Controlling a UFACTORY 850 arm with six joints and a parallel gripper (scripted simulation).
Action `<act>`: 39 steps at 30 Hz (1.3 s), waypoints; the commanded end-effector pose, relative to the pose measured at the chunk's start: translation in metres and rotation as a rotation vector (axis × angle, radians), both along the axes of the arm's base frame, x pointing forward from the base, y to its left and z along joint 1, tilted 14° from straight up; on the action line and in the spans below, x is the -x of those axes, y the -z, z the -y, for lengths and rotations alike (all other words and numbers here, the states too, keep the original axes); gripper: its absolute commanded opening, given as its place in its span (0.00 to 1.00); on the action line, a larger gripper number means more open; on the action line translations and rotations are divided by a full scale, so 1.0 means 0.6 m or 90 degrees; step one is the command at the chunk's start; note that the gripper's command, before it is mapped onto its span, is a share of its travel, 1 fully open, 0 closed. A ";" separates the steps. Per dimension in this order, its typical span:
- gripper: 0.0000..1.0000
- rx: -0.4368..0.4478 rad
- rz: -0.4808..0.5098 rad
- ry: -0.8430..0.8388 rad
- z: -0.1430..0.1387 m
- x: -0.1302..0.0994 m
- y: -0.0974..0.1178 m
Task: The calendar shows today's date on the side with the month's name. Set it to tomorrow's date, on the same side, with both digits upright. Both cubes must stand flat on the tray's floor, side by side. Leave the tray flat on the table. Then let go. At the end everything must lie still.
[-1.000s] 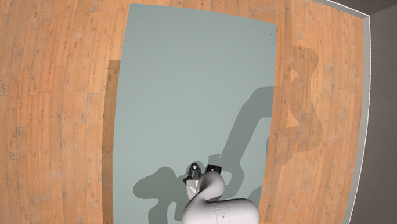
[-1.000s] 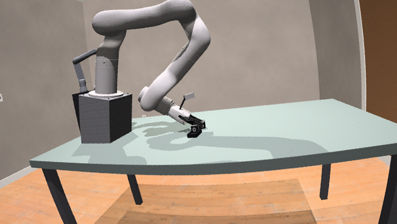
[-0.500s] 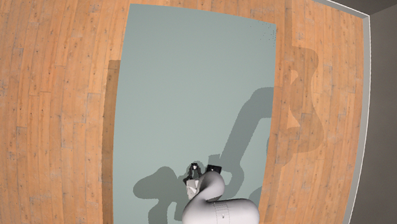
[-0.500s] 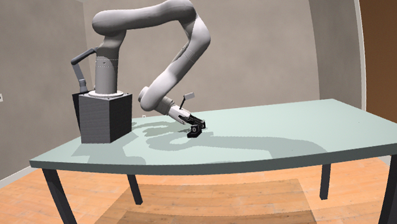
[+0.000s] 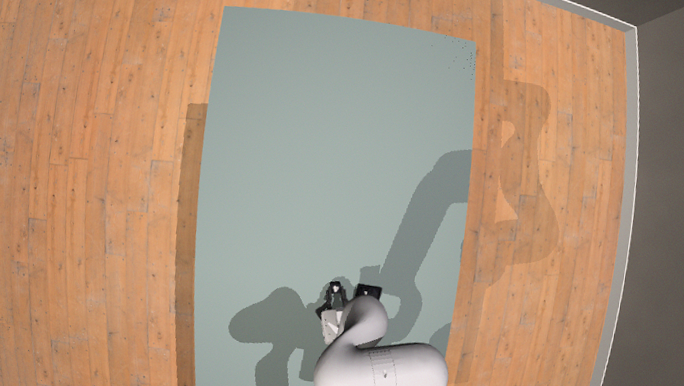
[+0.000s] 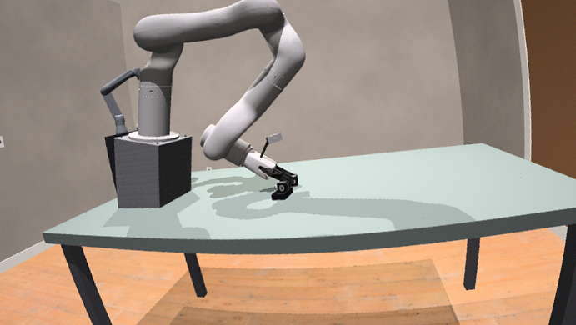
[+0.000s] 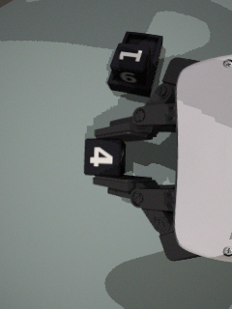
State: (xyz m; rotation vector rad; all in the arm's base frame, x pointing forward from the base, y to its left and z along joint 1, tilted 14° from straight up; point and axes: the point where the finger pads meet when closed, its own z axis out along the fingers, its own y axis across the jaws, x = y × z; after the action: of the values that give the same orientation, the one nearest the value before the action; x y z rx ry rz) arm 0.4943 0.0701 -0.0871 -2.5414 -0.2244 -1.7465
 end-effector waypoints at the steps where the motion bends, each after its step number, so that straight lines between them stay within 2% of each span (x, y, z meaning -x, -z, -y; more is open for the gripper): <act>1: 0.27 0.000 0.000 0.000 0.000 0.002 -0.008; 15: 0.27 0.000 0.000 0.000 0.000 0.023 -0.094; 22: 0.27 0.000 0.000 0.000 0.000 0.026 -0.106; 34: 0.27 0.000 0.000 0.000 0.000 0.026 -0.107; 39: 0.27 0.005 -0.031 0.001 -0.001 0.023 -0.107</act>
State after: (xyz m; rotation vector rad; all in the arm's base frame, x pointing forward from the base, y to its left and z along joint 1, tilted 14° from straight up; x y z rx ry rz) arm 0.4786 0.0704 -0.0236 -2.5532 -0.2251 -1.7308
